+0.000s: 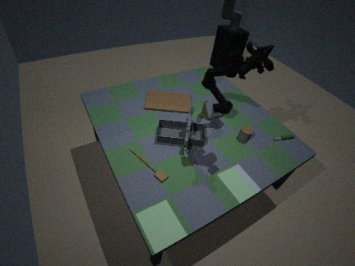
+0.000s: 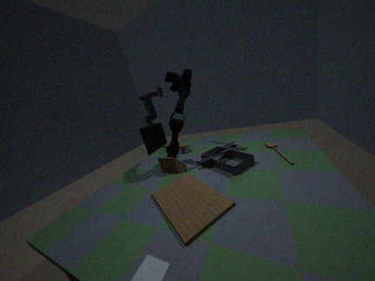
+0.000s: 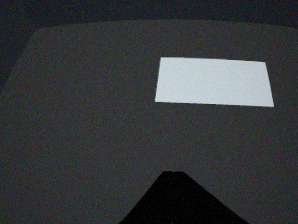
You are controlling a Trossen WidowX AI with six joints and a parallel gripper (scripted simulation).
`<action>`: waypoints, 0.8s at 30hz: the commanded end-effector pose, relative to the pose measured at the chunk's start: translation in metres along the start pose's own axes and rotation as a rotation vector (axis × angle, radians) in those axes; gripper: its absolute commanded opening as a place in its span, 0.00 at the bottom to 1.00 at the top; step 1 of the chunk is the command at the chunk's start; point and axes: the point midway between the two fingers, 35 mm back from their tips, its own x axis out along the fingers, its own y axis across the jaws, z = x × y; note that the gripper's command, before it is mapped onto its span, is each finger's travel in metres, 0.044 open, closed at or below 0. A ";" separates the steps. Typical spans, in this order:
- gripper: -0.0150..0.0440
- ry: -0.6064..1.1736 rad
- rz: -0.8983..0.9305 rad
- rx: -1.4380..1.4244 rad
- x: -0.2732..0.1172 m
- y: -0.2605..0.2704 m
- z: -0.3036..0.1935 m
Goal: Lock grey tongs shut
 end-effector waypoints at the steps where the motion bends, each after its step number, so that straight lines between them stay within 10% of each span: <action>1: 0.00 -0.019 0.062 0.086 0.008 0.020 0.014; 24: 0.00 -0.268 0.654 0.436 0.027 0.150 0.155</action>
